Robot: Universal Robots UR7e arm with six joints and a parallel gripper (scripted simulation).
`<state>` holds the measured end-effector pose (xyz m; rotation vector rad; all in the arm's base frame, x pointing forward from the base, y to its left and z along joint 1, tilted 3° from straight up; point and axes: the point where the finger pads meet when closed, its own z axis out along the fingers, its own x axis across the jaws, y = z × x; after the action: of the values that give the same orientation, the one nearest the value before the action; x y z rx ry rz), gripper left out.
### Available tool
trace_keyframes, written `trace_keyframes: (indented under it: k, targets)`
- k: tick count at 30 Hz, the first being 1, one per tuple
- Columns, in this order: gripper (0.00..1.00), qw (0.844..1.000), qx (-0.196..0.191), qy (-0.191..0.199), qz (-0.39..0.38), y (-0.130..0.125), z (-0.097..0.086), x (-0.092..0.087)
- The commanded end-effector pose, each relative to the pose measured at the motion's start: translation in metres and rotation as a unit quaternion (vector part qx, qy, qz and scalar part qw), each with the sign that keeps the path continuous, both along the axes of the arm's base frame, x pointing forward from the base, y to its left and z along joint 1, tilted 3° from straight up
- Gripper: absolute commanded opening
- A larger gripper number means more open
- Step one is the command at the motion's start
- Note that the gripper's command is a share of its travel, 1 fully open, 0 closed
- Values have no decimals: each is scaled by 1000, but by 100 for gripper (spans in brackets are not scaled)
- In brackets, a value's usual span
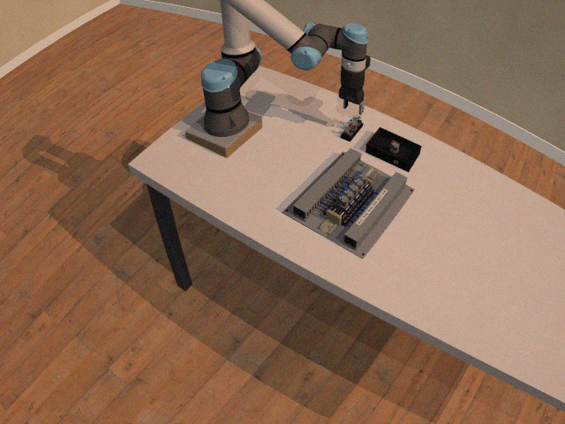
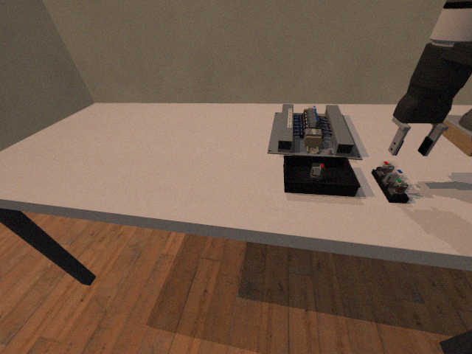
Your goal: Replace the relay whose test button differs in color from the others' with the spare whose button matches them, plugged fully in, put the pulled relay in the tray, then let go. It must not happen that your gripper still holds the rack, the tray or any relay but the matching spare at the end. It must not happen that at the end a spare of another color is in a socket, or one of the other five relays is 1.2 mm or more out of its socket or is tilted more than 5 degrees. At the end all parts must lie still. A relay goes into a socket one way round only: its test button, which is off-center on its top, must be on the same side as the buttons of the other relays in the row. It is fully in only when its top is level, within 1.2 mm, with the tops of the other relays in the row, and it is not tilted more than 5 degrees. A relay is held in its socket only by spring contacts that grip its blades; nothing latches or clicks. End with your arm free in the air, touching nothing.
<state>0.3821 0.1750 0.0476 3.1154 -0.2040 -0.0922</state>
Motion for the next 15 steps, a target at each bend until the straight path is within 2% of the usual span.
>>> trace_keyframes:
  k: [1, 7, 12, 15]
  targets:
    - [100, 1000, 0, -2, 0, 0, -6, 1]
    - [100, 1000, 0, -2, 0, 0, -6, 1]
    - [100, 1000, 0, -2, 0, 0, -50, -1]
    - [100, 1000, 0, -2, 0, 0, -50, -1]
